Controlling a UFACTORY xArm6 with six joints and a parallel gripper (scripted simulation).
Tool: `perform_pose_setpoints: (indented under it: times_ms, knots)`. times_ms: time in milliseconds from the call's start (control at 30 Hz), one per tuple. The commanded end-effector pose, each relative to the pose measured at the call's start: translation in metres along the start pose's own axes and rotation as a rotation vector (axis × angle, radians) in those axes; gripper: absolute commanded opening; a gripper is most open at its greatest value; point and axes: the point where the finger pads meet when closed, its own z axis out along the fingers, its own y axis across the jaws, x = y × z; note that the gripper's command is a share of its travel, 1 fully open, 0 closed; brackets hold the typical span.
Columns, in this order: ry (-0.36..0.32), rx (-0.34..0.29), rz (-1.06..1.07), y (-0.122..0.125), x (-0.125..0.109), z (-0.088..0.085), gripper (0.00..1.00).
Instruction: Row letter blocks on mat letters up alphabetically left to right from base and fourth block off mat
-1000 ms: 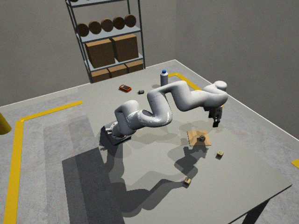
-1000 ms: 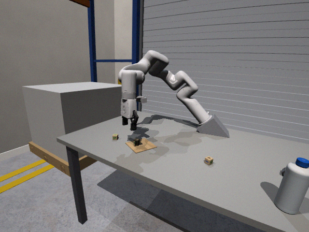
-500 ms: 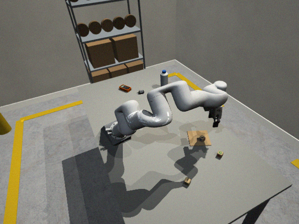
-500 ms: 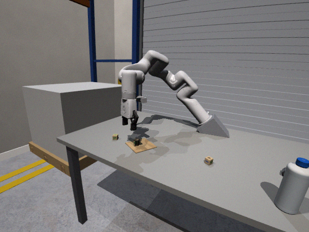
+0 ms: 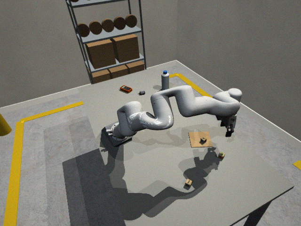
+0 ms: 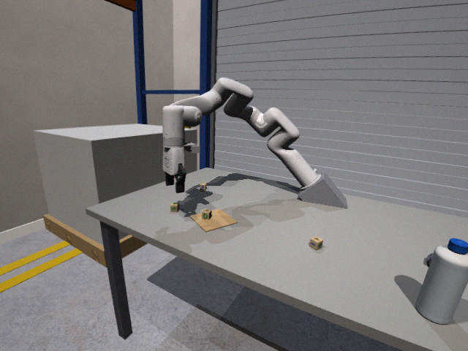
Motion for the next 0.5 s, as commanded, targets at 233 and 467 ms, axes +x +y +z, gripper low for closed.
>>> perform_pose_setpoints:
  times_ms: [233,467]
  knots:
    - [0.005,-0.002,-0.009,-0.059,-0.032,0.003,1.0]
    - [0.005,-0.002,-0.009,-0.059,-0.032,0.003,1.0]
